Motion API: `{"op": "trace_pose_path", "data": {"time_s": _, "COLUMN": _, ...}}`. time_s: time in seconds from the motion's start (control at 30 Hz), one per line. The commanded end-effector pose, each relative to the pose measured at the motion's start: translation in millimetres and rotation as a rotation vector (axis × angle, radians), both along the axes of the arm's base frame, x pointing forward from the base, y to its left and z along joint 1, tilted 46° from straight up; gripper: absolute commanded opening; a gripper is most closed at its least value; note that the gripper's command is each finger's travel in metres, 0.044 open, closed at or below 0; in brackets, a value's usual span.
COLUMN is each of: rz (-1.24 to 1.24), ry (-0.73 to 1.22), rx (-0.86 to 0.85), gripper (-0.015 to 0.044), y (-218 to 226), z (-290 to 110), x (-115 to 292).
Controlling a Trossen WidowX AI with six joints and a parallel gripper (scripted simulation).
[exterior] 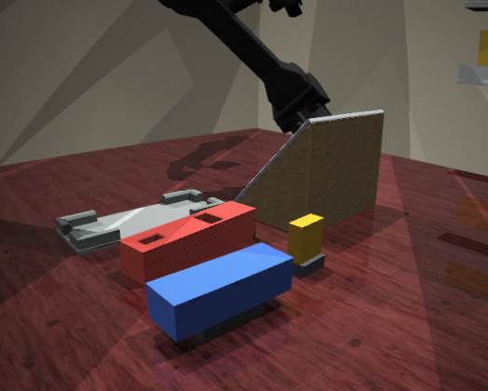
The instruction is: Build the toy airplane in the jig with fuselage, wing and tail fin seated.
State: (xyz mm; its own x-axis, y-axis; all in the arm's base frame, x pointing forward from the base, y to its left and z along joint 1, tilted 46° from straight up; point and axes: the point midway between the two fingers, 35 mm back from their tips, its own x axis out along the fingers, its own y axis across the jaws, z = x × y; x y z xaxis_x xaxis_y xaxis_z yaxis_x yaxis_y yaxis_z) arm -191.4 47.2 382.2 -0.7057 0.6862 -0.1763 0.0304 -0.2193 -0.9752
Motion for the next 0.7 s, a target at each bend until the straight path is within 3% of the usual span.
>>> {"op": "trace_pose_path", "data": {"time_s": 0.0, "rz": 0.000, "ry": 0.000, "rx": 0.000, "gripper": 0.0426, "y": 0.0, "z": 0.0, "x": 0.0}}
{"op": "trace_pose_path", "data": {"time_s": 0.13, "rz": 0.071, "ry": -0.002, "rx": -0.014, "gripper": 0.0440, "y": -16.8, "z": -2.8, "x": -7.4}}
{"op": "trace_pose_path", "data": {"time_s": 0.43, "rz": 0.461, "ry": -0.055, "rx": -0.125, "gripper": 0.0440, "y": -121.2, "z": -22.1, "x": -25.7}}
{"op": "trace_pose_path", "data": {"time_s": 0.67, "rz": 0.657, "ry": -0.098, "rx": -0.163, "gripper": 0.0440, "y": -178.5, "z": -35.7, "x": -11.4}}
